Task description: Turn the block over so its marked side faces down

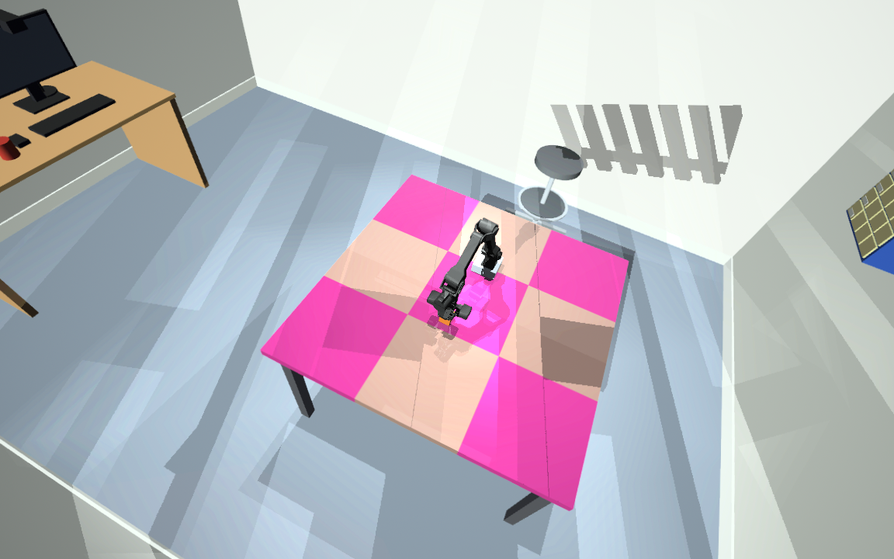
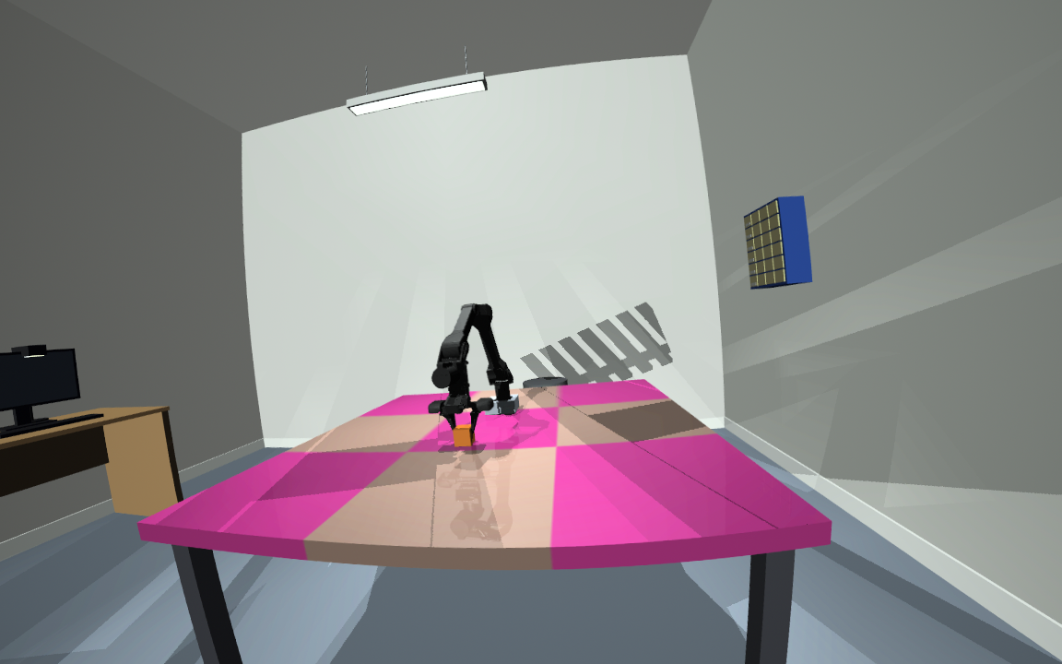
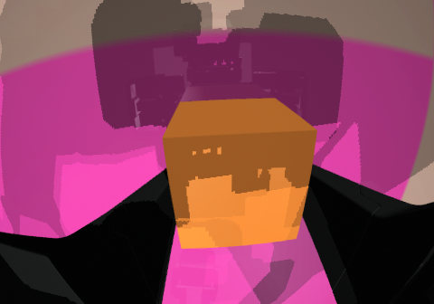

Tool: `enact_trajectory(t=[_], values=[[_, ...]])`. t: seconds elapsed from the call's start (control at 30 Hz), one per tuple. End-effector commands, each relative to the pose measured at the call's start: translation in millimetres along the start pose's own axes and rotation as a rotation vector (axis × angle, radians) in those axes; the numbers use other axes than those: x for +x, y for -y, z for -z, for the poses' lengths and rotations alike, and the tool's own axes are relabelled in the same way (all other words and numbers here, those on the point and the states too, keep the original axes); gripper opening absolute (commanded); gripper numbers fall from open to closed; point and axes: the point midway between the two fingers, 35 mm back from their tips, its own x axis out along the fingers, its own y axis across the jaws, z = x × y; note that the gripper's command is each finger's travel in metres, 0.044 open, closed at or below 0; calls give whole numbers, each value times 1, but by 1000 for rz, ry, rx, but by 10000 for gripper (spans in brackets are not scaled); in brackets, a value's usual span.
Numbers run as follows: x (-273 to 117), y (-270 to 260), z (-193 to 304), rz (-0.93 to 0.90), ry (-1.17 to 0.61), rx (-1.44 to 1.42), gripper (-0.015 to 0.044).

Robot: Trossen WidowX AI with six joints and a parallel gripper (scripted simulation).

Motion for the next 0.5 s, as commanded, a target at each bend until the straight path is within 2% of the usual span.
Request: enact_trajectory(t=[0.0, 0.27, 0.4, 0.47], values=[[1, 0, 0, 2, -2, -3, 157], [1, 0, 0, 2, -2, -3, 103], [-18, 0, 0, 2, -2, -3, 0], [-28, 0, 0, 2, -2, -3, 0]])
